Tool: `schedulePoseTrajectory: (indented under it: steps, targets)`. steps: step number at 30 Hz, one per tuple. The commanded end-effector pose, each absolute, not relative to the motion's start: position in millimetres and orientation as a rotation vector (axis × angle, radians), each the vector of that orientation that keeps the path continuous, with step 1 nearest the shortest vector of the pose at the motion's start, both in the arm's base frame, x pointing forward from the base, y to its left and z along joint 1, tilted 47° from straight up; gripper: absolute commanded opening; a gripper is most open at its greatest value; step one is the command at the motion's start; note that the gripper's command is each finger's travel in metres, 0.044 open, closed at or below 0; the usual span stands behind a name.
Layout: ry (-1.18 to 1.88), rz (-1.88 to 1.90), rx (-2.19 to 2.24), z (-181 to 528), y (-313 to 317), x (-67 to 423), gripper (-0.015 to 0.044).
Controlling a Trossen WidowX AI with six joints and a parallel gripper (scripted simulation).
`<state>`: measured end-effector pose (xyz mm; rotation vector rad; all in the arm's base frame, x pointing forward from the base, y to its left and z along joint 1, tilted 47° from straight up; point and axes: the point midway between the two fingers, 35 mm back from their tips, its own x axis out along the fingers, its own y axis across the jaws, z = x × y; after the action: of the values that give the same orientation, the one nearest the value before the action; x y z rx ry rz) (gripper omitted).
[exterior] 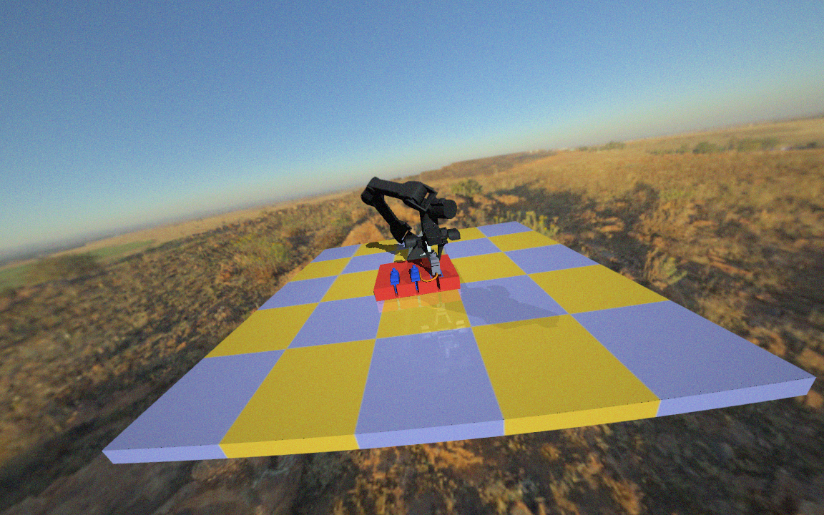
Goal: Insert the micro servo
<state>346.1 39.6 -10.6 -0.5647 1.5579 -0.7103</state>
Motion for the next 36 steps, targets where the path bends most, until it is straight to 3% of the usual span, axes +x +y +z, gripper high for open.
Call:
schedulePoseTrajectory:
  steps: [1, 36]
  targets:
    - [1.557, -0.708, -0.573, -12, 37, 346, 0.0000]
    - [1.556, -0.709, -0.573, -31, 16, 343, 0.0000]
